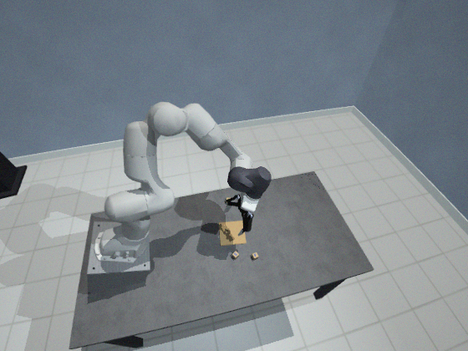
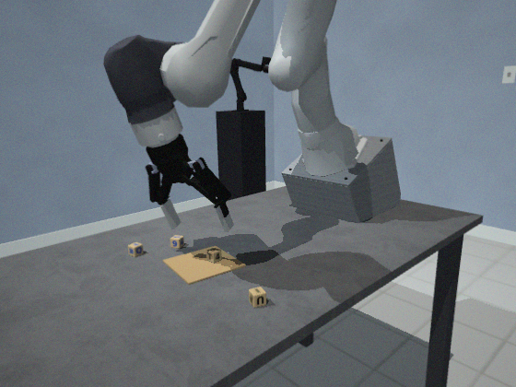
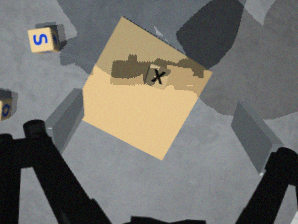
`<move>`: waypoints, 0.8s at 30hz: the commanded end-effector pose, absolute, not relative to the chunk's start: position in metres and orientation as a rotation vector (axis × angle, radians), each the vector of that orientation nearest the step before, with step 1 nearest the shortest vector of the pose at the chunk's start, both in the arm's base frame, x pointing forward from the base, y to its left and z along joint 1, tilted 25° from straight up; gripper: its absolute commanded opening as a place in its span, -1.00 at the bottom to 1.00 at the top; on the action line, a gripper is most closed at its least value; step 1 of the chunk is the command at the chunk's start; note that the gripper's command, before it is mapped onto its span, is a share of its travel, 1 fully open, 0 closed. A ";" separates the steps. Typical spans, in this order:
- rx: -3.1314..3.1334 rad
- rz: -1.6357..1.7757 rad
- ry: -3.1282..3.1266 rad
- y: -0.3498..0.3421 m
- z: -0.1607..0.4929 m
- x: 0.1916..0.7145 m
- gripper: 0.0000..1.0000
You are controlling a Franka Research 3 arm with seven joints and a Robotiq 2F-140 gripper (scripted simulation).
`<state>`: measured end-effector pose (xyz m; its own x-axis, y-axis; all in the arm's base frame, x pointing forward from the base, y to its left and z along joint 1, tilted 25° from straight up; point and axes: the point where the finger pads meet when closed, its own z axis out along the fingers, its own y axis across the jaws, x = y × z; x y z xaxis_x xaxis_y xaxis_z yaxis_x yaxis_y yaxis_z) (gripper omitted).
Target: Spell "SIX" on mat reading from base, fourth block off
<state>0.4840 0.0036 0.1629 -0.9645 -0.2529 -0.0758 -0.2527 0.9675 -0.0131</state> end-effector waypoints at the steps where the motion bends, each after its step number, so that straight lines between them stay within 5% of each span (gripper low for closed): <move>1: -0.179 0.008 3.046 0.004 0.157 0.482 1.00; 24: 0.107 0.015 3.043 0.002 0.137 0.467 1.00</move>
